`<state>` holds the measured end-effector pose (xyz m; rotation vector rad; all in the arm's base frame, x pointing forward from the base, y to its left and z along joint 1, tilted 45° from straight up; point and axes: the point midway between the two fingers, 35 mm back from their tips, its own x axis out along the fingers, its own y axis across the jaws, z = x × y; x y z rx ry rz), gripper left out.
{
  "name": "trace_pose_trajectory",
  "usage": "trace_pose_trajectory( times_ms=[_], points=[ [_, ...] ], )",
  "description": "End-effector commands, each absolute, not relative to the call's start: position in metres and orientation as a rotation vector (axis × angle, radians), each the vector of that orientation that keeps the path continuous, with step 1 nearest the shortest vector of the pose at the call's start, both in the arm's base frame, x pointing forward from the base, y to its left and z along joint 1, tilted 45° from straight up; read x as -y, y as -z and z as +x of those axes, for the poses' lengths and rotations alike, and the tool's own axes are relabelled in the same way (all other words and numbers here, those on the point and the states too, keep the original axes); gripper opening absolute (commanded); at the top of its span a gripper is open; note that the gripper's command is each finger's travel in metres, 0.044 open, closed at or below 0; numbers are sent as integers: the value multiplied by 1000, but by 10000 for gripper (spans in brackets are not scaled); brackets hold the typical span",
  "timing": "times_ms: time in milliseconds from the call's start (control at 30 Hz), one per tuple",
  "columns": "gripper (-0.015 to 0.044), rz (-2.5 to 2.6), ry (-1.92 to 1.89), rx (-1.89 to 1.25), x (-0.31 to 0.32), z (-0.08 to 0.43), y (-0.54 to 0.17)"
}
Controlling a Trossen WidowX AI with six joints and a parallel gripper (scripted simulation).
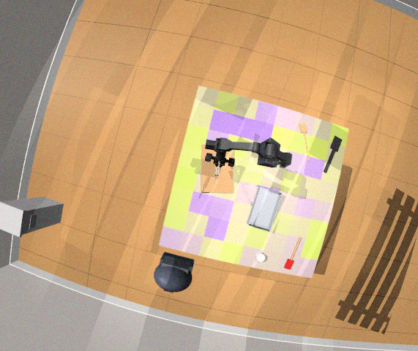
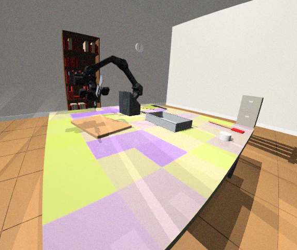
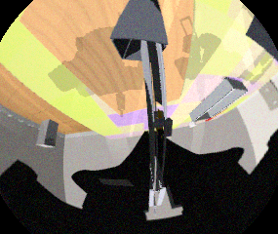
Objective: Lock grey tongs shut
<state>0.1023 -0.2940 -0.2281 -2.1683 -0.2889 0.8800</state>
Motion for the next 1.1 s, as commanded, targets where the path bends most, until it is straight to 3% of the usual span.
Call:
trace_pose_trajectory(
  times_ms=[0,467,1067],
  points=[
    [-150,-2077,-1087,384,296,108,228],
    [-150,-1749,-1724,571,308,118,213],
    [-150,-1747,-1734,567,304,119,219]
  ],
)
